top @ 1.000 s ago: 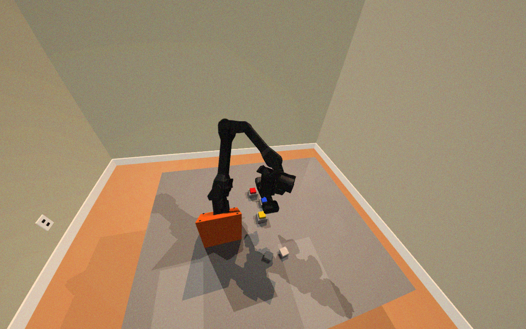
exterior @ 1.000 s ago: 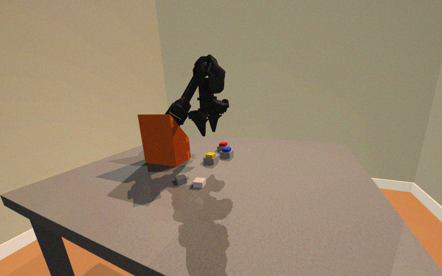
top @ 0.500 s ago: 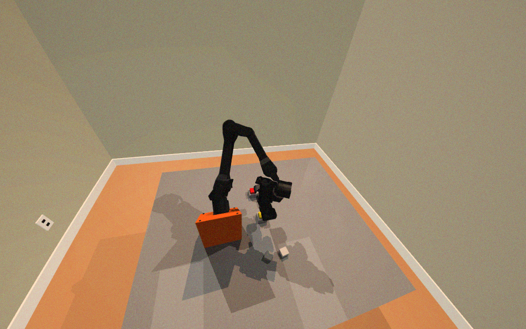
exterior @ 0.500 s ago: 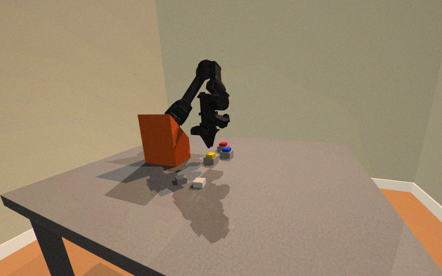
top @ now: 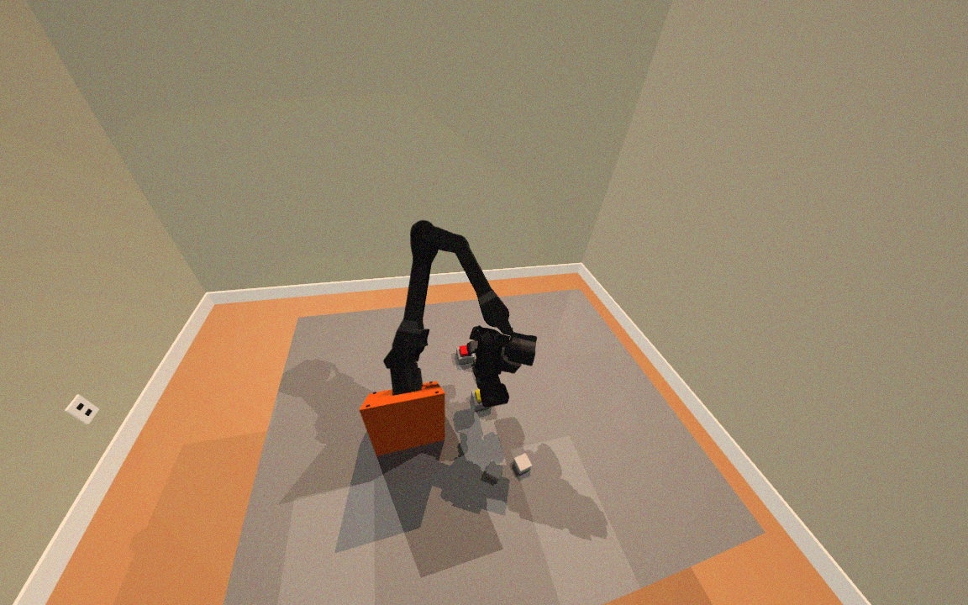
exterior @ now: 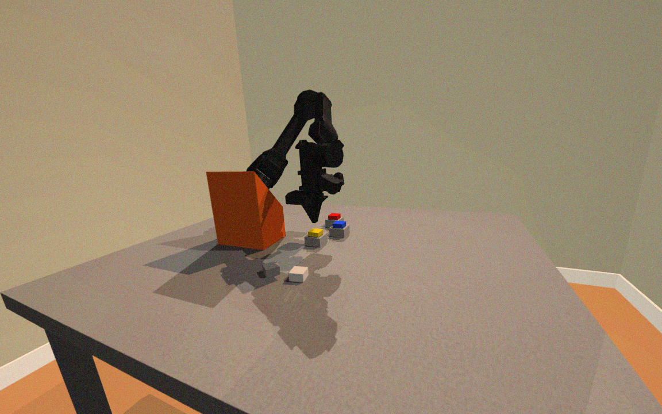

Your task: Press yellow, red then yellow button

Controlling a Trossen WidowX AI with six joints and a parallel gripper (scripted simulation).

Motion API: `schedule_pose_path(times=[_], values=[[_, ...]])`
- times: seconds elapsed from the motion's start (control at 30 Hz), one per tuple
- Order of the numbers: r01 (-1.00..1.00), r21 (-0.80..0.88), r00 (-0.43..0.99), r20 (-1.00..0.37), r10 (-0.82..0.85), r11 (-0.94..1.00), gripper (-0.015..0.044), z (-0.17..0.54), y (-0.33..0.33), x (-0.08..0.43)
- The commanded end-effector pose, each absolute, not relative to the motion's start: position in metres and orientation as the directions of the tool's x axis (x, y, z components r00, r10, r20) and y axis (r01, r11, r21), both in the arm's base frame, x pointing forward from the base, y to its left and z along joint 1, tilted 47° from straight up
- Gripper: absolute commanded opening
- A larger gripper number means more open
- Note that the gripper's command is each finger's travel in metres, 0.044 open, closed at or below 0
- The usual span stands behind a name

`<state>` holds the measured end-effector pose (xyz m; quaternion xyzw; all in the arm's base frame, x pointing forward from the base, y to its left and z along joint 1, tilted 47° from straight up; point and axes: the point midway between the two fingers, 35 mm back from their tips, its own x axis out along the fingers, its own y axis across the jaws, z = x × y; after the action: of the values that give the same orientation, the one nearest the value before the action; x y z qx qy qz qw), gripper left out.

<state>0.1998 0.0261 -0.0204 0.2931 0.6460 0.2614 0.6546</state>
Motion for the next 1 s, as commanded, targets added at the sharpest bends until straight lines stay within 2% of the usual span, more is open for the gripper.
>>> schedule_pose_path(times=[0.0, 0.97], values=[[0.042, 0.725, 0.029, -0.688, 0.725, 0.687, 0.002, -0.024, 0.031, 0.2], [0.042, 0.727, 0.029, -0.686, 0.727, 0.685, 0.002, -0.042, 0.051, 0.2]])
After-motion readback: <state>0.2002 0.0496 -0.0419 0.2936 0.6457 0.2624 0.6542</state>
